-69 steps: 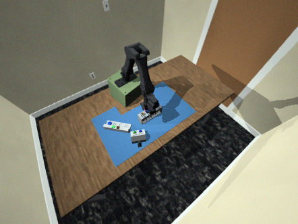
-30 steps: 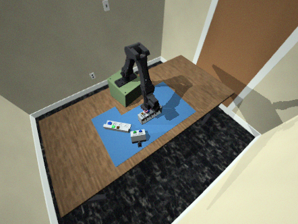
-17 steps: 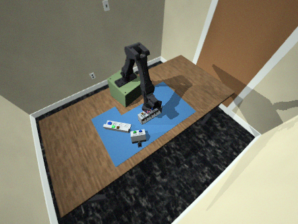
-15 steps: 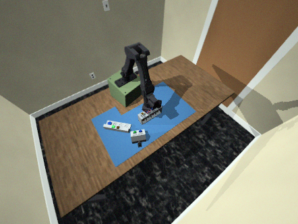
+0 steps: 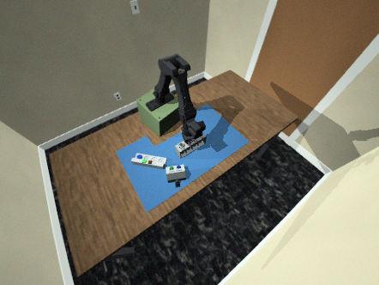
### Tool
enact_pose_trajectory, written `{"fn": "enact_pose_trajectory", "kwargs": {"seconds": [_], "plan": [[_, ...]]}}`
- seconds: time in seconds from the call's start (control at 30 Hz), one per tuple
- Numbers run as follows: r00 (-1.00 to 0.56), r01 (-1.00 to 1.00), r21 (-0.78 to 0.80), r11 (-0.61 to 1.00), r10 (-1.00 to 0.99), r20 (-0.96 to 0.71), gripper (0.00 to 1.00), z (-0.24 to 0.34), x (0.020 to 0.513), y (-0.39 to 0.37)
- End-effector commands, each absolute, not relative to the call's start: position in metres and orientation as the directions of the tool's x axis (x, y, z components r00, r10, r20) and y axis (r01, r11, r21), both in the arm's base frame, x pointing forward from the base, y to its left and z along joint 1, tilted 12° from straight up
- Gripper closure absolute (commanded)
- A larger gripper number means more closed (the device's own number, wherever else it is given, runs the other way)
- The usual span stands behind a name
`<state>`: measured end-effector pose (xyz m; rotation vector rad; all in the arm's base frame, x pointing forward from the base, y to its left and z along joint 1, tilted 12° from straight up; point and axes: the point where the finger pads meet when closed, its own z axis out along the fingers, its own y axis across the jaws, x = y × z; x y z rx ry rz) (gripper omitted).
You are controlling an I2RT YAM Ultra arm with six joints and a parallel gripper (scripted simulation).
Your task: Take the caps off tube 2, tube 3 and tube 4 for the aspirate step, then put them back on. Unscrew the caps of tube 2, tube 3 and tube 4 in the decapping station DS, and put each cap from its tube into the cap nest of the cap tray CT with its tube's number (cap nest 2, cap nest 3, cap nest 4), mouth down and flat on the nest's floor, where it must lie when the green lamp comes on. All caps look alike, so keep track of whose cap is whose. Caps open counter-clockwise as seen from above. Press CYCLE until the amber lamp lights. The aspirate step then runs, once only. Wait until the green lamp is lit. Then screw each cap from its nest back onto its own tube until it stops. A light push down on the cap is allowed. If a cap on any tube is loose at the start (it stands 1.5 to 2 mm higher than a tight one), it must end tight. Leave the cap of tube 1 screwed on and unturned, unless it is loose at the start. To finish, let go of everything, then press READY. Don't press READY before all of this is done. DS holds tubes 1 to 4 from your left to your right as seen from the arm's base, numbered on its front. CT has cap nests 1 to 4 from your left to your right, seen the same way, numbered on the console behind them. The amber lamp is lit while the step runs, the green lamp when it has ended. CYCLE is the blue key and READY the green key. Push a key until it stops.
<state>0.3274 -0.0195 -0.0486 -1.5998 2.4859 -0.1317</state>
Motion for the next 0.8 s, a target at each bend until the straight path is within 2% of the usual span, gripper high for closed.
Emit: {"fn": "enact_pose_trajectory", "kwargs": {"seconds": [0.0, 0.27, 0.5, 0.53, 0.77], "plan": [[-0.233, -0.948, -0.207, 0.244, -0.97, -0.076, 0.51, -0.0435, 0.3312, -0.0194], [0.077, -0.973, -0.22, -0.074, -0.997, -0.007, 0.51, -0.0436, 0.3311, -0.0193], [0.095, -0.971, -0.22, -0.092, -0.996, -0.003, 0.51, -0.0433, 0.3309, -0.0193], [0.095, -0.971, -0.22, -0.092, -0.996, -0.003, 1.0, -0.0433, 0.3309, -0.0193], [0.095, -0.971, -0.22, -0.092, -0.996, -0.003, 1.0, -0.0434, 0.3309, -0.0193]]}}
